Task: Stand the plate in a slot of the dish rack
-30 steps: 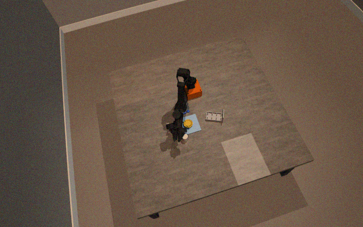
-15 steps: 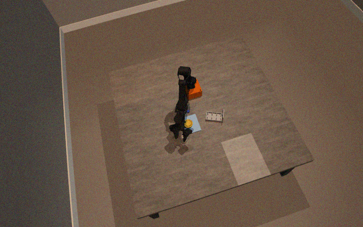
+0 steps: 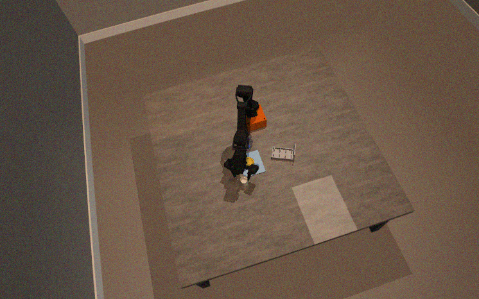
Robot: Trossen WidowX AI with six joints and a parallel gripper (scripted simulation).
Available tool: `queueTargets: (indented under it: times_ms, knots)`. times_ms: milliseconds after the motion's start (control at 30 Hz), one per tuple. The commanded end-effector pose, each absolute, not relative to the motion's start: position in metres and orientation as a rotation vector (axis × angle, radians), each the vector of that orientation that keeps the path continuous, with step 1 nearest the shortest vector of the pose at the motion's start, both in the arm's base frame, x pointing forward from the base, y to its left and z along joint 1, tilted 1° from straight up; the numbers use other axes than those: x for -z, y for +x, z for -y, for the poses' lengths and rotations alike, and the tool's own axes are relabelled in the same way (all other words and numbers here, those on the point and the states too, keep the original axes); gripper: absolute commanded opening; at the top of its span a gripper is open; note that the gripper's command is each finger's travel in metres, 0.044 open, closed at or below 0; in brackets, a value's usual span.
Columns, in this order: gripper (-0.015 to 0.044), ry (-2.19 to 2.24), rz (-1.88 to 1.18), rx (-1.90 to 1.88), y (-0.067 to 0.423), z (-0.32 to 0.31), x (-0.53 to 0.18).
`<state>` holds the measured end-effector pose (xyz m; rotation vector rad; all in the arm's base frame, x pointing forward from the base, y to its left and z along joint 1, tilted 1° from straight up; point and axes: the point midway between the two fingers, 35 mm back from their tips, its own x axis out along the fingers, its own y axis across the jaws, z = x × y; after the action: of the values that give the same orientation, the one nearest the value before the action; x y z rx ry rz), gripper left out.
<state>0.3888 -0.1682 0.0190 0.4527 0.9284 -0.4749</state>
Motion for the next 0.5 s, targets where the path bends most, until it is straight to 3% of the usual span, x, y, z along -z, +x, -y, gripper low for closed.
queueTargets:
  times_ms: [0, 467]
  knots:
    - [0.0400, 0.380, -1.005, 0.435, 0.382, 0.161, -0.021]
    - [0.0400, 0.115, -1.351, 0.195, 0.335, 0.129, -0.025]
